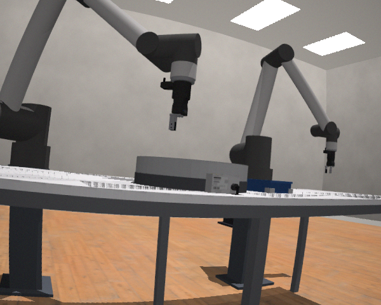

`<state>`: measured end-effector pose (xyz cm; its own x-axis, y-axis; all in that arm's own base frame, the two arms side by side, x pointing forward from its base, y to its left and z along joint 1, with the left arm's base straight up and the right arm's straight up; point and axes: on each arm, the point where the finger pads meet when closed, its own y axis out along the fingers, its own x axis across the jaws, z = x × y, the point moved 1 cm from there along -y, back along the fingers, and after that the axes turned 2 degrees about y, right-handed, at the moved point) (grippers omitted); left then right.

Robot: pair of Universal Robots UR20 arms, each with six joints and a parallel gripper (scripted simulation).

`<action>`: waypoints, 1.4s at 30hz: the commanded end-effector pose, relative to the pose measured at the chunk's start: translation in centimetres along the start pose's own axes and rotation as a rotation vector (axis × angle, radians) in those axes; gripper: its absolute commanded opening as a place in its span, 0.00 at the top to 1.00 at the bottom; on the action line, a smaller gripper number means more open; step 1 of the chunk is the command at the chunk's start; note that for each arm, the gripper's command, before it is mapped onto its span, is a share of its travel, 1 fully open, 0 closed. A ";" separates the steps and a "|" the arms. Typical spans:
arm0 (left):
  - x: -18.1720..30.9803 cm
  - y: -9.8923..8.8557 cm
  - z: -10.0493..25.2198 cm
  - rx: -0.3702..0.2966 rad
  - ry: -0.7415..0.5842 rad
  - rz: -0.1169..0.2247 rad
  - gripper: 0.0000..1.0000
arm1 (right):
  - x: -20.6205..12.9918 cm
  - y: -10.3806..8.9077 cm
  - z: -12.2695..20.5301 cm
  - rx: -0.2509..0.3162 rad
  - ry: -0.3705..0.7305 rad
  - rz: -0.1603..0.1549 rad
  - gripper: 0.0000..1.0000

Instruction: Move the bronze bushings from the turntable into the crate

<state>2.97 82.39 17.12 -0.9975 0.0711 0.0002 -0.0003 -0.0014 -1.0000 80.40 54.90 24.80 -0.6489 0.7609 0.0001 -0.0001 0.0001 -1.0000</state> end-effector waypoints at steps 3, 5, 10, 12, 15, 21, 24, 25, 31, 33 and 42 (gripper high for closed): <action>0.0 -0.1 -0.1 -0.001 0.000 0.000 0.00 | 0.0 -0.1 0.0 -0.001 0.000 0.000 0.64; 0.0 -0.1 -0.1 -0.001 0.000 0.000 0.00 | 0.0 -0.1 0.0 -0.001 0.000 0.000 0.64; 0.0 -0.1 -0.1 -0.001 0.000 0.000 0.00 | 0.0 -0.1 0.0 -0.001 0.000 0.000 0.64; 0.0 -0.1 -0.1 -0.001 0.000 0.000 0.00 | 0.0 -0.1 0.0 -0.001 0.000 0.000 0.64; 0.0 -0.1 -0.1 -0.001 0.000 0.000 0.00 | 0.0 -0.1 0.0 -0.001 0.000 0.000 0.64; 0.0 -0.1 -0.1 -0.001 0.000 0.000 0.00 | 0.0 -0.1 0.0 -0.001 0.000 0.000 0.64; 0.0 -0.1 -0.1 -0.001 0.000 0.000 0.00 | 0.0 -0.1 0.0 -0.001 0.000 0.000 0.64; 0.0 -0.1 -0.1 -0.001 0.000 0.000 0.00 | 0.0 -0.1 0.0 -0.001 0.000 0.000 0.64; 0.0 -0.1 -0.1 -0.001 0.000 0.000 0.00 | 0.0 -0.1 0.0 -0.001 0.000 0.000 0.64; 0.0 -0.1 -0.1 -0.001 0.000 0.000 0.00 | -0.5 0.6 0.2 -0.001 0.000 0.000 0.64; 0.0 -0.1 -0.1 -0.001 0.000 0.000 0.00 | -6.2 9.1 2.8 -0.001 0.000 0.000 0.64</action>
